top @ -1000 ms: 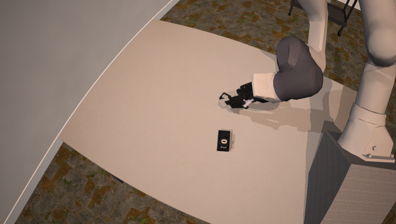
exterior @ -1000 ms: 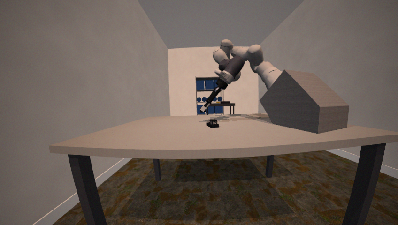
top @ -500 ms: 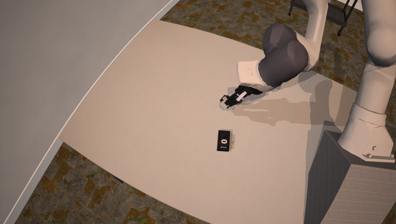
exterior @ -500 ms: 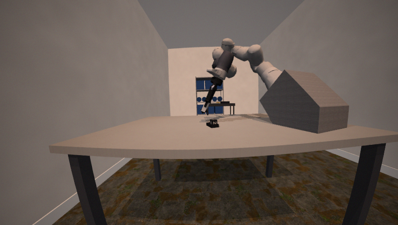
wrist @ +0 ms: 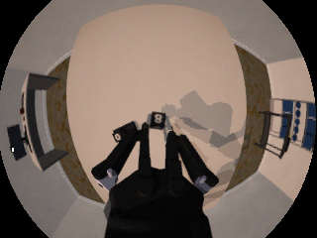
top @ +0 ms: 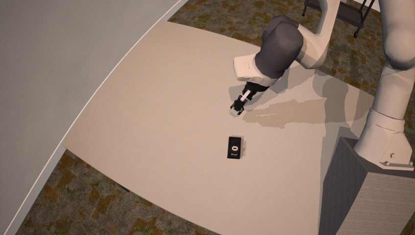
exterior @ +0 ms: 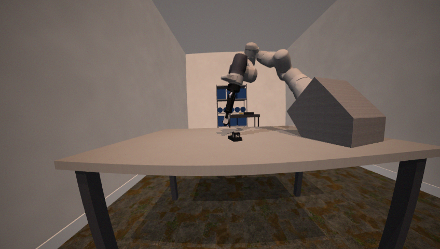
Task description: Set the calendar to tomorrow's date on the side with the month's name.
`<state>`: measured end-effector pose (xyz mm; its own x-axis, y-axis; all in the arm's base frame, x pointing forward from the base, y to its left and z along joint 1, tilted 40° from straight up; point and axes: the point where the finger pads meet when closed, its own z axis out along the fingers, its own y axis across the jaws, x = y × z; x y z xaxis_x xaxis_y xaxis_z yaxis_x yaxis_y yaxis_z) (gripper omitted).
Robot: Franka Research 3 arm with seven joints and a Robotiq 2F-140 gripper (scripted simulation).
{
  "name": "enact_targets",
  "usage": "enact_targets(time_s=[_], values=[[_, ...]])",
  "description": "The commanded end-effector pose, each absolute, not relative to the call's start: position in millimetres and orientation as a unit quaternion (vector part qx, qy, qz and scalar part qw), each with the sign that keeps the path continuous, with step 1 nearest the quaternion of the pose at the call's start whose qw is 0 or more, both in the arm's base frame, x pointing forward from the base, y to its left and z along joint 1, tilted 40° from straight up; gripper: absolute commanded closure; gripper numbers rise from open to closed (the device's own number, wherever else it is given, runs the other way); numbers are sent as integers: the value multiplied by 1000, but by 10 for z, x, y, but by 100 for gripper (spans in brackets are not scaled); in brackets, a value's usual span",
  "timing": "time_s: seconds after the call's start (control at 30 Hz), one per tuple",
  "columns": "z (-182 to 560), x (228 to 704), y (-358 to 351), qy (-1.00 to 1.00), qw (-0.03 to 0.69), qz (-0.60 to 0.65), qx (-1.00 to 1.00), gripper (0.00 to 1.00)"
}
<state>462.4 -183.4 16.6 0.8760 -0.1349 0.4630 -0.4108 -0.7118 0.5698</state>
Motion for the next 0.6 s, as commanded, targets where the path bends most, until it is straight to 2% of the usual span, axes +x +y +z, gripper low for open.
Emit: enact_targets(time_s=[0.0, 0.27, 0.57], values=[[159, 4623, -1832, -126, 355, 131, 917, 83], [155, 4630, -1794, -148, 338, 66, 927, 83], [172, 4680, -1817, -155, 338, 50, 927, 83]])
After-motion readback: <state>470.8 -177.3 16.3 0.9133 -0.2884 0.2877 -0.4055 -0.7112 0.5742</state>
